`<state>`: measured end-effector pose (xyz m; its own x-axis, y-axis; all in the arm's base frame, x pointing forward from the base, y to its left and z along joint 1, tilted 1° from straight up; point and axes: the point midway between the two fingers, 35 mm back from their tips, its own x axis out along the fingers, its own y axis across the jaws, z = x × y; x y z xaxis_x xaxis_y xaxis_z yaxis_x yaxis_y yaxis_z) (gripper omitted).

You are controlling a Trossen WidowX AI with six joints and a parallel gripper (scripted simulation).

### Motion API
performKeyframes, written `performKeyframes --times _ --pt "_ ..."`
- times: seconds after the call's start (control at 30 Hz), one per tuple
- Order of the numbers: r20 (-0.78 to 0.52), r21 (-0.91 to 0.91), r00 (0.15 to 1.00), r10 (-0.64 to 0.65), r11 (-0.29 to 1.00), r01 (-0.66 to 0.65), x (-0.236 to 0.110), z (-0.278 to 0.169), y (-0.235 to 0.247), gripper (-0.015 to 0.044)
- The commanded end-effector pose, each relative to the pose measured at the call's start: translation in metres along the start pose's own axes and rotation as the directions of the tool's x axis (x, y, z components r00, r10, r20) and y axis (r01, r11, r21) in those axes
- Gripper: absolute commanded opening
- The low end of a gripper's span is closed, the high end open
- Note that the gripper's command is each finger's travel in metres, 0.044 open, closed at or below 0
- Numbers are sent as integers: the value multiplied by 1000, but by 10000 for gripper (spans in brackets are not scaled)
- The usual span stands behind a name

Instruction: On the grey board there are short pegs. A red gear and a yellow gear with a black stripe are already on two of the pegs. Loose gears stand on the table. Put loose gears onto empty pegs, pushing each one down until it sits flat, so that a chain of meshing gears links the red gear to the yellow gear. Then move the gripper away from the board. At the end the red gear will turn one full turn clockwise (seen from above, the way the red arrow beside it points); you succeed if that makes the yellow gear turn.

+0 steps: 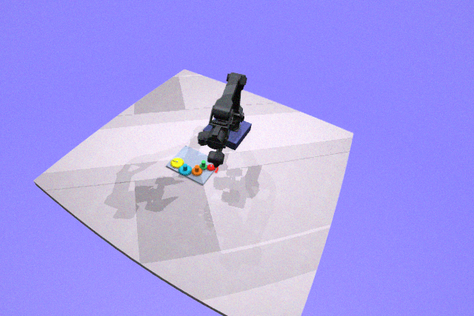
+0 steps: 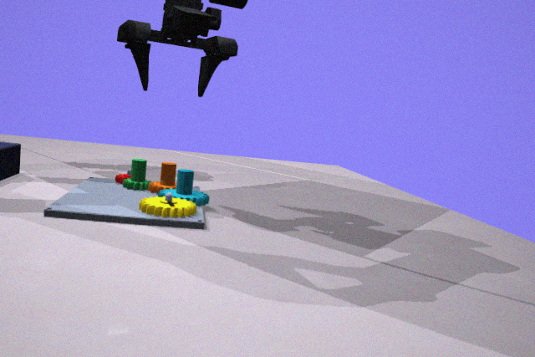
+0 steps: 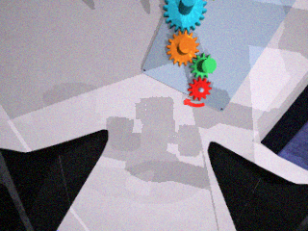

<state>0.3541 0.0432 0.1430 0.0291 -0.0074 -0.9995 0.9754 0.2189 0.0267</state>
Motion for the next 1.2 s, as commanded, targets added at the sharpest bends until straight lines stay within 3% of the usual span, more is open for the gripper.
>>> performKeyframes --times 0.0,0.33,1.17 --pt "-8 4 1000 -6 1000 6 -7 -57 -11 440" --pt "-17 4 1000 -12 1000 12 -24 -193 -82 440" --pt "-17 4 1000 -12 1000 12 -25 -195 -84 440"
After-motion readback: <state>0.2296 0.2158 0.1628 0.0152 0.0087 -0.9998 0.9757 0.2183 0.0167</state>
